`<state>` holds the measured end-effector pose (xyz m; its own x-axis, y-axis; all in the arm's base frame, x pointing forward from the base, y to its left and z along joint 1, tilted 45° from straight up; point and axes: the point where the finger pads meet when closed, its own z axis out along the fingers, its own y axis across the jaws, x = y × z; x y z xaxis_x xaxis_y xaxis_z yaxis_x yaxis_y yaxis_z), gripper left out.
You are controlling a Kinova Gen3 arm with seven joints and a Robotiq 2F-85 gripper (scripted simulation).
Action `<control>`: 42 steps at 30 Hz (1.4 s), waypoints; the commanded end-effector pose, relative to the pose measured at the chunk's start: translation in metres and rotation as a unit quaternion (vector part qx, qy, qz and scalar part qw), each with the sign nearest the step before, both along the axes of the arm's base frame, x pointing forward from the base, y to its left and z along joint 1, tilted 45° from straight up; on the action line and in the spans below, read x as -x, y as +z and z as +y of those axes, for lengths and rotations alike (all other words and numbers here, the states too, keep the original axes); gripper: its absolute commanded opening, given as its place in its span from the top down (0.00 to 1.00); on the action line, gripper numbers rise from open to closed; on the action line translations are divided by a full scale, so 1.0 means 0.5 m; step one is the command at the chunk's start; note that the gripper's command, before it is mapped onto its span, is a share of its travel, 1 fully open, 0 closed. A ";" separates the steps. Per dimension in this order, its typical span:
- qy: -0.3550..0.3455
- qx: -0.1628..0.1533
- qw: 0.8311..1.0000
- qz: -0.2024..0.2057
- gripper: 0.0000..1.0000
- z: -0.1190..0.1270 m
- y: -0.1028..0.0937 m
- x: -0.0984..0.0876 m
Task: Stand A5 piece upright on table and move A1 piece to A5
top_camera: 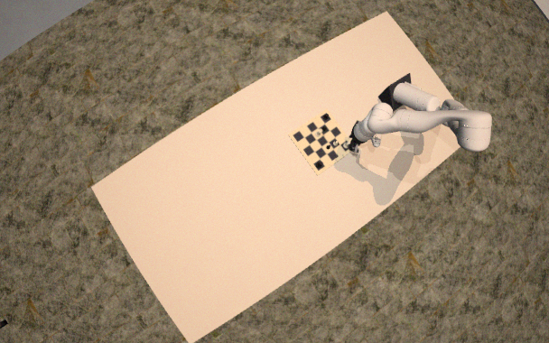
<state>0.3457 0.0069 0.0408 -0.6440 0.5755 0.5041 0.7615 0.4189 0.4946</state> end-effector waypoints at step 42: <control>-0.001 0.000 1.000 0.000 0.59 0.048 -0.049 -0.006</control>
